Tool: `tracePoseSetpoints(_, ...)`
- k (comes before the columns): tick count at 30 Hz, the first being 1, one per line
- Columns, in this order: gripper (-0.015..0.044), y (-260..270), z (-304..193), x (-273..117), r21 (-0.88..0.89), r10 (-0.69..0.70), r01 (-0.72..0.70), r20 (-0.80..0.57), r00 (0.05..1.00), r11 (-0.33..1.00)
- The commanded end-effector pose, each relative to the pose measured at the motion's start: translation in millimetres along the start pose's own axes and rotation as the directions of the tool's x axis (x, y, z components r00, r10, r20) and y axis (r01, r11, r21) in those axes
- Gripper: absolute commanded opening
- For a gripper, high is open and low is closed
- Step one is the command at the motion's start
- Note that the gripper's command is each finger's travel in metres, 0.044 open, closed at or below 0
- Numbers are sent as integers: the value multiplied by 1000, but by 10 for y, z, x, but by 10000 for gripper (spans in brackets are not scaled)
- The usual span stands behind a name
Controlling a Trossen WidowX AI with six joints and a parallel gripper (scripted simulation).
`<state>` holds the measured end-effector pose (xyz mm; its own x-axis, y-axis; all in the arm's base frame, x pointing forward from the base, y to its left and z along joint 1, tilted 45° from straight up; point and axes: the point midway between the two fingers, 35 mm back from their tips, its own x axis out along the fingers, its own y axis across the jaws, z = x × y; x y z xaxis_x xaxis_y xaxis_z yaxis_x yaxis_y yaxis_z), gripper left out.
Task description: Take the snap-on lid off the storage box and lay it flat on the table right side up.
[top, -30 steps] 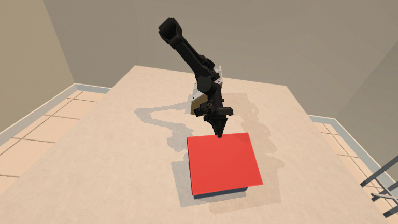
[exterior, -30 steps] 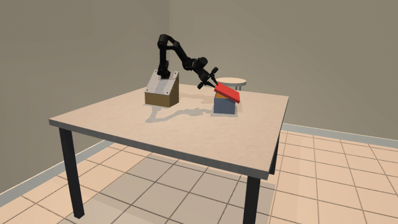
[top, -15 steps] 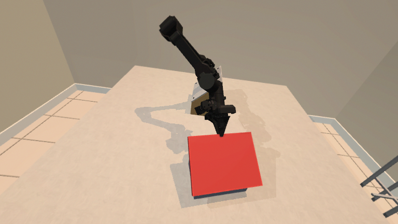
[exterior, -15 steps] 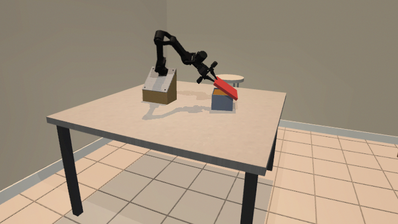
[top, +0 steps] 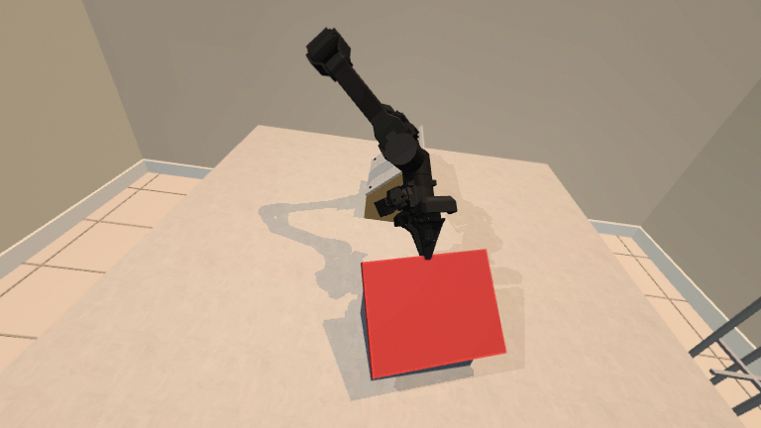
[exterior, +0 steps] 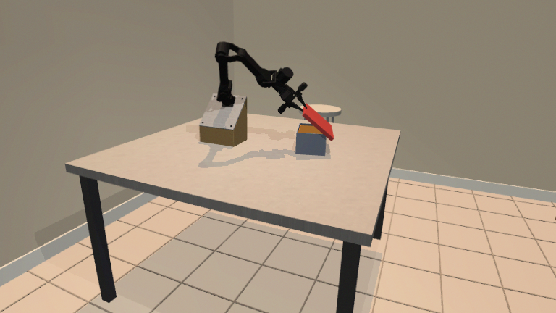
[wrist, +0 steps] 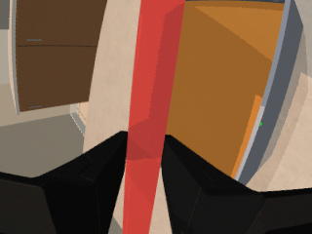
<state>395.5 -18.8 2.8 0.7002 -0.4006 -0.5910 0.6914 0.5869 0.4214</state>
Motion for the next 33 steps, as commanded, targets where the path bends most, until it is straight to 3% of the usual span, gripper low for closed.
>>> tracePoseSetpoints(1, 0, 123, 16, -31, 9, 17, -17, 3, 1000, 1000)
tracePoseSetpoints(33, 0, 450, 18, -222, 11, 18, -18, 2, 1000, 1000)
